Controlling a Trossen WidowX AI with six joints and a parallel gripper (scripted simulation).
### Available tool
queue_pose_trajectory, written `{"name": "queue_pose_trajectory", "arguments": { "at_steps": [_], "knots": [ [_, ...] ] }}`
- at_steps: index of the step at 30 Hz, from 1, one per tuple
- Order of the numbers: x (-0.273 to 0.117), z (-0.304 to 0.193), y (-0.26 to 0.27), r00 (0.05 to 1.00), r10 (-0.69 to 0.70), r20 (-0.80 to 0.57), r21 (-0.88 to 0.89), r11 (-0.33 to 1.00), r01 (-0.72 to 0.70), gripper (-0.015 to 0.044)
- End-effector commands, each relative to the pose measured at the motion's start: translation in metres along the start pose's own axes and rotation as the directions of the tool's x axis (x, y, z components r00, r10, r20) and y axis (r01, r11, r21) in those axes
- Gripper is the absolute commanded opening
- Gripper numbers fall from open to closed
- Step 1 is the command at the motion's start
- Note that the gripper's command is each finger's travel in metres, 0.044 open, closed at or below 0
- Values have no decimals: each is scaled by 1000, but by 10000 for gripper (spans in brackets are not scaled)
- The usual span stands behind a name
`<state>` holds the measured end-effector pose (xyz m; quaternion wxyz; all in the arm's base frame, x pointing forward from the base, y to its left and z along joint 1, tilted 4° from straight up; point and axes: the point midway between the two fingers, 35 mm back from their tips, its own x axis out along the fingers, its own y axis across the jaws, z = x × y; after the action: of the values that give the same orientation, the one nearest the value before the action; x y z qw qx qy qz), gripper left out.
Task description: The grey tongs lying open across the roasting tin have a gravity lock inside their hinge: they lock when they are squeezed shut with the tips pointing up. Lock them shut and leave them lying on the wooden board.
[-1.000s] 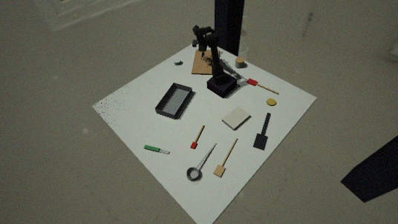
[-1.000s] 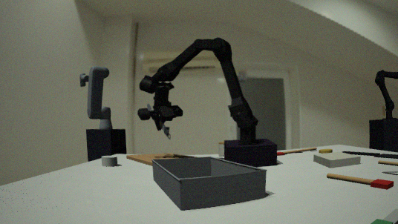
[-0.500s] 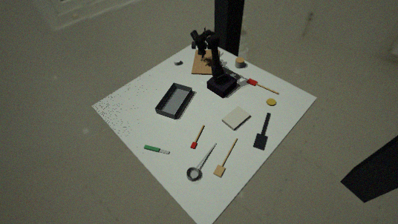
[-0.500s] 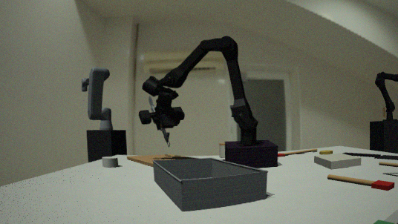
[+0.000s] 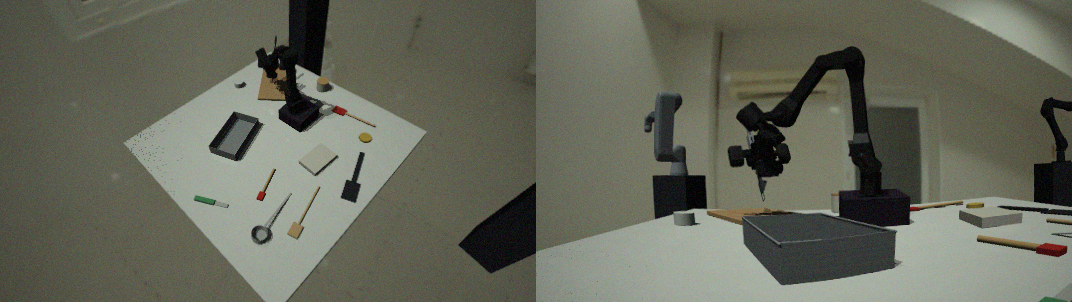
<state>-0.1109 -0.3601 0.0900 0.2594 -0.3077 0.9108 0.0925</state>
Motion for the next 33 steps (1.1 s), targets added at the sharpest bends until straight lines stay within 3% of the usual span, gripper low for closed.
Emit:
{"name": "queue_pose_trajectory", "arguments": {
  "at_steps": [1, 7, 33],
  "knots": [
    [-8, -1, 6, 998, 8, -64, 22, 1000, -7, -150],
    [-20, 1, 14, 989, 17, -147, 61, 998, -8, -150],
    [-20, 1, 14, 989, 18, -150, 63, 998, -8, -150]
  ]
}}
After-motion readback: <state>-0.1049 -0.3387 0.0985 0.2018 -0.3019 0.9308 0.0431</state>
